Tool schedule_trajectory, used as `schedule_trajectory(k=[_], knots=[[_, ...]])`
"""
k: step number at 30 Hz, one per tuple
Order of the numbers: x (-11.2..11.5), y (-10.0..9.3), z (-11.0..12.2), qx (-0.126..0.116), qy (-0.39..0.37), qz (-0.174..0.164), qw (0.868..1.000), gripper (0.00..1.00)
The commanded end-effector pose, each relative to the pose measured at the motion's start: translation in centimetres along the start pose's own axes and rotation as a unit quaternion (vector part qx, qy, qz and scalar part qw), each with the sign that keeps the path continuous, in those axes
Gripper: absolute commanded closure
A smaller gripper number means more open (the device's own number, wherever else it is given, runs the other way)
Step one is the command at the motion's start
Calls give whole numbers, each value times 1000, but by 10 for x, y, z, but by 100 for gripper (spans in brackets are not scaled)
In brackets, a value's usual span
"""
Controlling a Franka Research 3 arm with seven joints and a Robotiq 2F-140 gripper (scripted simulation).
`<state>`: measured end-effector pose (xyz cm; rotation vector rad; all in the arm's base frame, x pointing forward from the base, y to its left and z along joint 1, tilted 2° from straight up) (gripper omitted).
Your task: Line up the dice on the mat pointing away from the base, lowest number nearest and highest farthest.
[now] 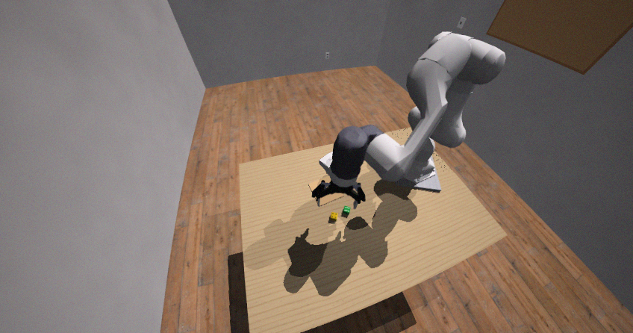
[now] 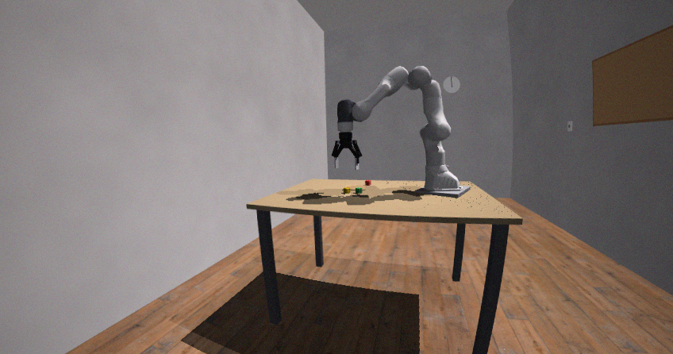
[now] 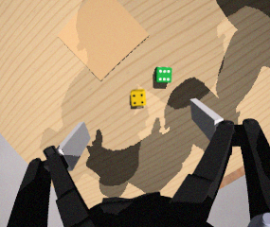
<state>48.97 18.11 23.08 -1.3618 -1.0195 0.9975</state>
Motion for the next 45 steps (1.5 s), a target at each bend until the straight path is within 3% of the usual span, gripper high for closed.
schedule_trajectory(k=[1, 18, 33, 35, 45], knots=[[0, 1, 0, 1, -71, -4, 997, 0], [1, 7, 0, 0, -205, -4, 979, 0], [1, 13, 0, 0, -334, -3, 942, 0], [1, 13, 0, 0, -334, -3, 942, 0], [1, 17, 0, -1, -422, -3, 907, 0]])
Point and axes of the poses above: the point where the finger pads meet when closed, its own y axis out along the fingers, its own z axis across the jaws, x = y × z, the point moved 8 cm from there along -y, back along the fingers
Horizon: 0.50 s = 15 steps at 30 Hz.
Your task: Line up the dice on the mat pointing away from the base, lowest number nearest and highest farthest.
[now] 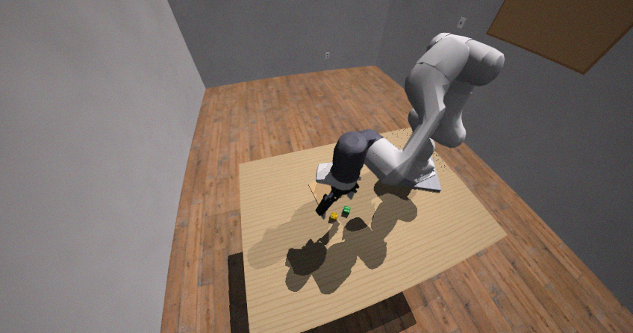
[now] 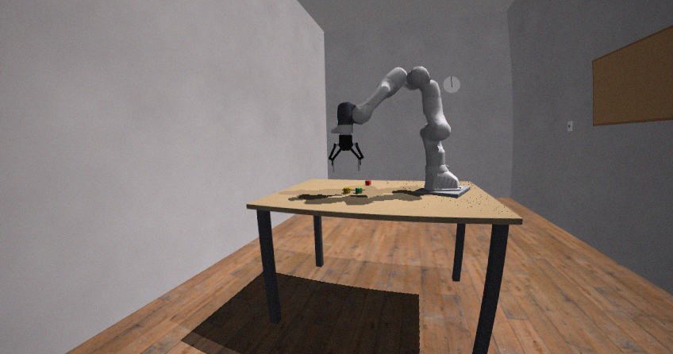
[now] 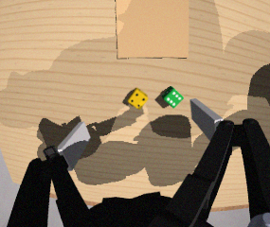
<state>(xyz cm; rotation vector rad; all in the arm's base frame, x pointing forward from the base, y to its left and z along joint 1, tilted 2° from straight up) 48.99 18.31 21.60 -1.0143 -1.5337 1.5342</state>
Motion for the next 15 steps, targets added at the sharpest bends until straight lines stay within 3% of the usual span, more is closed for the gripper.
schedule_trajectory(k=[1, 15], knots=[[-1, 2, 0, -1, -86, -5, 996, 0], [-1, 7, 0, -2, -193, -5, 981, 0]])
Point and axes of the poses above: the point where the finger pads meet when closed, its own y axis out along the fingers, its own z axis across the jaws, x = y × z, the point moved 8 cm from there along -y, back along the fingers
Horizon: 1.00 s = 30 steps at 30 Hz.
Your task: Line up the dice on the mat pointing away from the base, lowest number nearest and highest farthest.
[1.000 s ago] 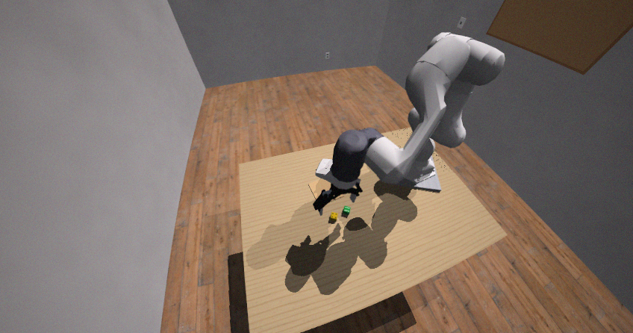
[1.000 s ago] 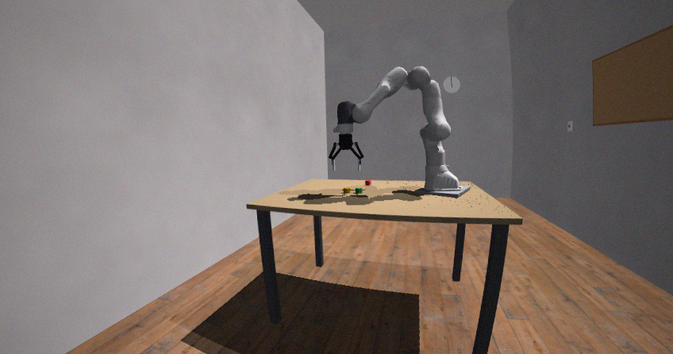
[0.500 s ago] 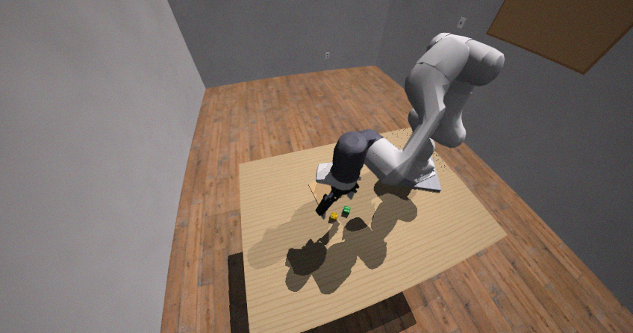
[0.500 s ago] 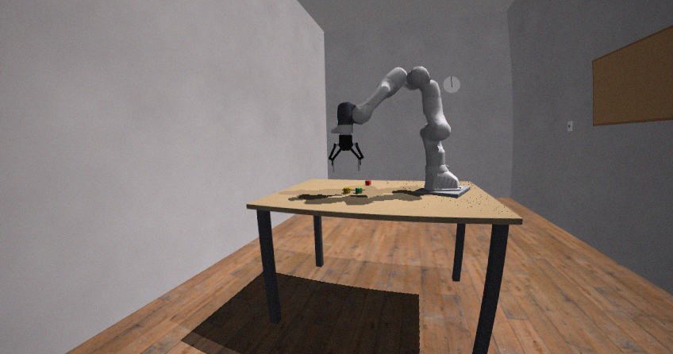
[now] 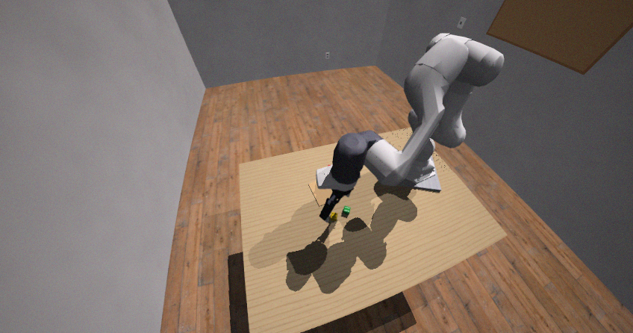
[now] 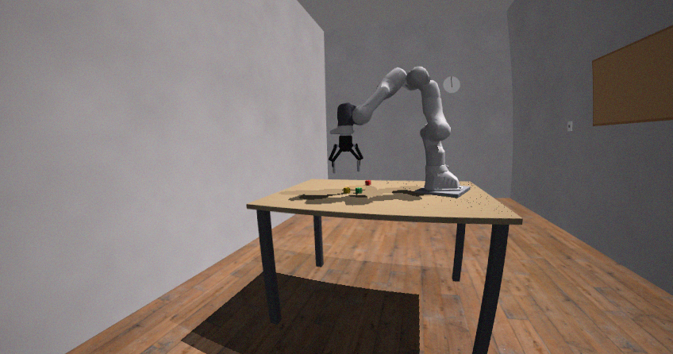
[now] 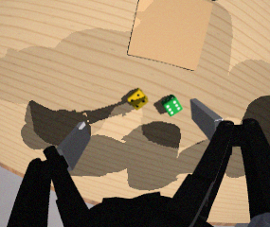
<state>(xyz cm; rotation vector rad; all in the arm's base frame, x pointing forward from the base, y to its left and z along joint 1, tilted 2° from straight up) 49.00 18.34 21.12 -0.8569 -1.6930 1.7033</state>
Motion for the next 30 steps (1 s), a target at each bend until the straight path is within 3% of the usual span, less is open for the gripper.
schedule_trajectory(k=[1, 9, 22, 23, 30], knots=[[-1, 2, 0, -2, -86, -5, 996, 0], [-1, 4, 0, -2, -135, -5, 991, 0], [-1, 9, 0, -3, -239, -4, 971, 0], [-1, 9, 0, -3, -239, -4, 971, 72], [-1, 9, 0, -3, -239, -4, 971, 72]])
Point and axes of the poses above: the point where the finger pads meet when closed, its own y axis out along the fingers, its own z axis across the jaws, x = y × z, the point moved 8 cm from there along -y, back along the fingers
